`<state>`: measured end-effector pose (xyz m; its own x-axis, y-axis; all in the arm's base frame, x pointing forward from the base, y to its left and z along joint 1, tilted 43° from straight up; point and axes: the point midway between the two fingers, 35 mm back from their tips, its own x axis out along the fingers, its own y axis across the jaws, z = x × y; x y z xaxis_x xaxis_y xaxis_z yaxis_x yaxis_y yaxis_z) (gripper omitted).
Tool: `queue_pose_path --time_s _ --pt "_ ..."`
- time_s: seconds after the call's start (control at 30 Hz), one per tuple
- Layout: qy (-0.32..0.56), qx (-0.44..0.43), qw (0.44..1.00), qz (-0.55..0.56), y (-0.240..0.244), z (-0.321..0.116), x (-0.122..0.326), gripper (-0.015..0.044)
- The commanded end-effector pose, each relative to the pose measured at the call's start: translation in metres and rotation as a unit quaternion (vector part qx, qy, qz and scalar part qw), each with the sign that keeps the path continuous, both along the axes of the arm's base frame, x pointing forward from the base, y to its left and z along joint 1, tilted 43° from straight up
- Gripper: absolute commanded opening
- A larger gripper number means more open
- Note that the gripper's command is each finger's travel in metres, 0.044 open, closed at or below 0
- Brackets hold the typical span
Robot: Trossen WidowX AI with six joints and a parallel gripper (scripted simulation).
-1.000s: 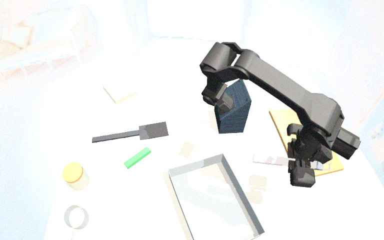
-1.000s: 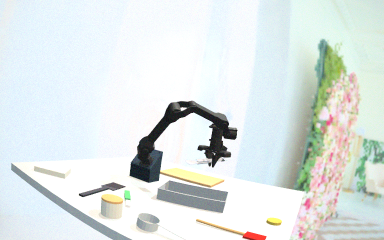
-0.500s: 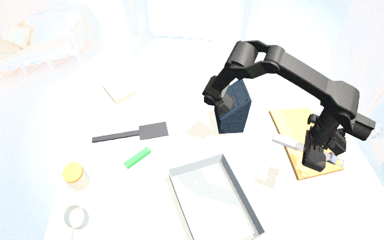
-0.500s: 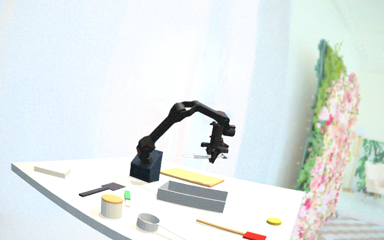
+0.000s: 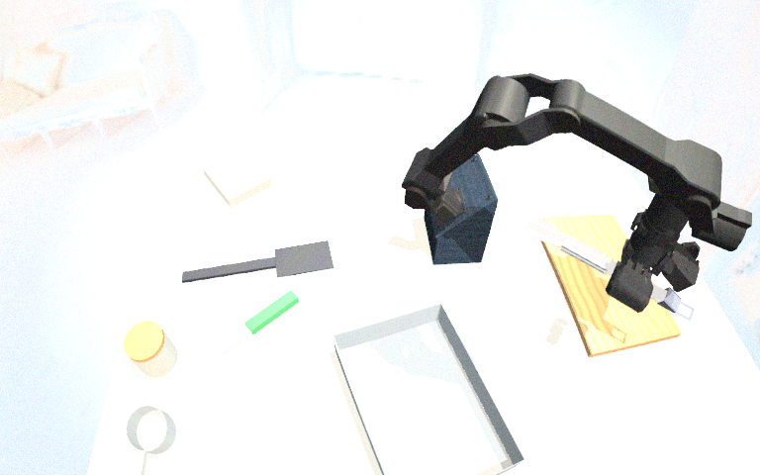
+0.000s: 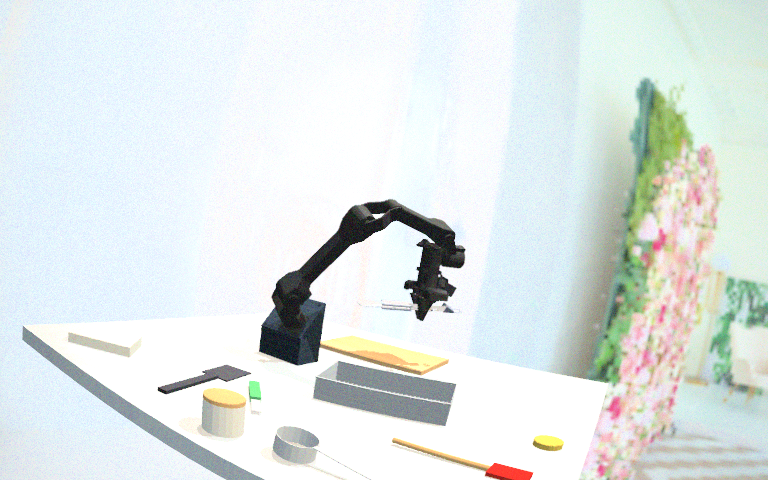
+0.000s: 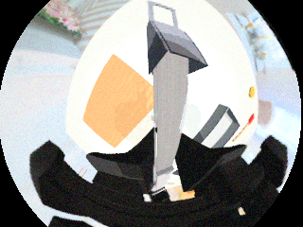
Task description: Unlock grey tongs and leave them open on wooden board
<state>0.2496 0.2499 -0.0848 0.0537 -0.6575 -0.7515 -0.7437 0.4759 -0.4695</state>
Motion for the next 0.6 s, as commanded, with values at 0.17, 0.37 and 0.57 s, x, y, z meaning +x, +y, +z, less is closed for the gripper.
queue_pose_path --time_s 0.17,0.37,0.57 --pt "-0.061 0.013 0.995 -0.073 0.033 -0.023 -0.040 -0.0150" --pt "-0.108 0.018 0.986 -0.128 0.050 -0.038 -0.068 -0.0150" --pt "-0.154 0.021 0.971 -0.182 0.064 -0.054 -0.097 -0.0150"
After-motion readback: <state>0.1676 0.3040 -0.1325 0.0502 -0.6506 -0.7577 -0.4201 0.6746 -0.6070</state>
